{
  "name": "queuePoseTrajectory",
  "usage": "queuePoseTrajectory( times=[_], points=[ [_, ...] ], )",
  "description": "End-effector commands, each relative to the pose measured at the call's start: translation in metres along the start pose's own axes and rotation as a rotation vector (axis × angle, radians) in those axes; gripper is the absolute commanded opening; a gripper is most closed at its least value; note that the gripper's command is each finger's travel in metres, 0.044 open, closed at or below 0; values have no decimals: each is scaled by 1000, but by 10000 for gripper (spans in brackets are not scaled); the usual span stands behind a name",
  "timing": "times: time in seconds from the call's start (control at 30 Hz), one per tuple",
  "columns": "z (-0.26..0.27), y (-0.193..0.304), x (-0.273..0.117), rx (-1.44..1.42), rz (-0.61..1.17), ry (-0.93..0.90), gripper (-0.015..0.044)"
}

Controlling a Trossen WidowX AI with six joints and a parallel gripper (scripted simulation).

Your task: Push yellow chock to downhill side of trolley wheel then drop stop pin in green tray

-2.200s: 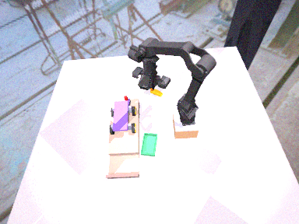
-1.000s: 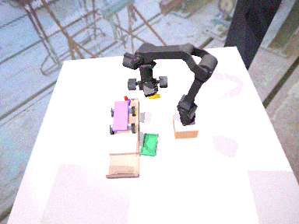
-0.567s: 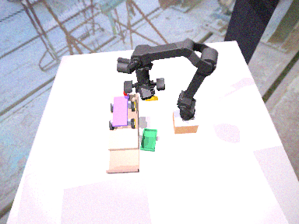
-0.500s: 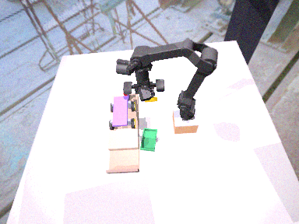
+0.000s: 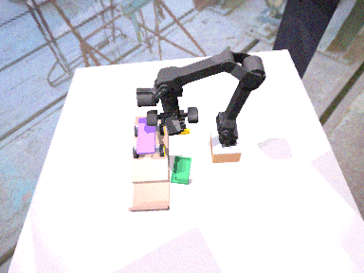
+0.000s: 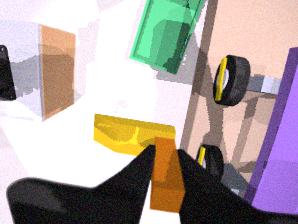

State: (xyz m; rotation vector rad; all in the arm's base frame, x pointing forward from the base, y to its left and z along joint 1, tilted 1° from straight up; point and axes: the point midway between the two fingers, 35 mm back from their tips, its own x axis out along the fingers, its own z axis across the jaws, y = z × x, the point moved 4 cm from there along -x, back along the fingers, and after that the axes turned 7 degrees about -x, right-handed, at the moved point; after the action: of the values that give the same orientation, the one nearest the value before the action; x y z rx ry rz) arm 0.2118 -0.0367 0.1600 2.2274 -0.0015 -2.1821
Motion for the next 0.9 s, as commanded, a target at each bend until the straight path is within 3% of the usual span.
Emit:
queuePoseTrajectory(
  times=[0.0,0.87],
  points=[
    [-6,-16,2,5,-6,-3,0],
    [-31,-101,10,5,-15,-1,0]
  ],
)
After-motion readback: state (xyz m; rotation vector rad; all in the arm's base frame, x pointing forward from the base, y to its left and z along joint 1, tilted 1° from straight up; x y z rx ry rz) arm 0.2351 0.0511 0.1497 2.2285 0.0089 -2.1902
